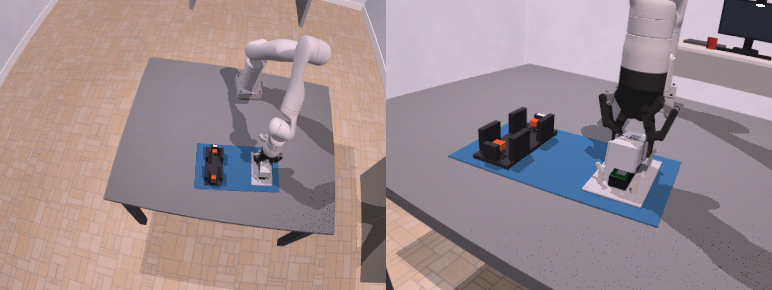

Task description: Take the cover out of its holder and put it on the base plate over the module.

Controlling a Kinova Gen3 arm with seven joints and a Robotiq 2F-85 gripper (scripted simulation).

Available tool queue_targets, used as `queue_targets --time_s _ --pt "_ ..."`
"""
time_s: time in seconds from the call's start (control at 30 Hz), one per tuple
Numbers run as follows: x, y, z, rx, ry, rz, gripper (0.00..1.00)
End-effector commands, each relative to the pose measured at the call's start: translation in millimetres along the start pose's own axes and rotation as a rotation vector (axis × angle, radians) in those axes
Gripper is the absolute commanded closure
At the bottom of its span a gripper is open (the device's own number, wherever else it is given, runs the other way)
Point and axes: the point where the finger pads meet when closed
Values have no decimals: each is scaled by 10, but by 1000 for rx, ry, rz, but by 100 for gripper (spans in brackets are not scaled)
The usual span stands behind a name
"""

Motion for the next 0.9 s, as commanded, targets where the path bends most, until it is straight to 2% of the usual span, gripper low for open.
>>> queue_targets --time_s 0.0,0.5,0.87 --pt "2 6 -9 -2 1 0 100" --pt "2 6 -19 -2 1 0 100" --pt "3 10 83 -2 1 0 100"
Point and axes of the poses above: the point where the finger pads meet when closed, its own z axis out along the fingers, its own x axis across the jaws, y = z × x, and after that the axes turned 12 degrees about z, right-handed
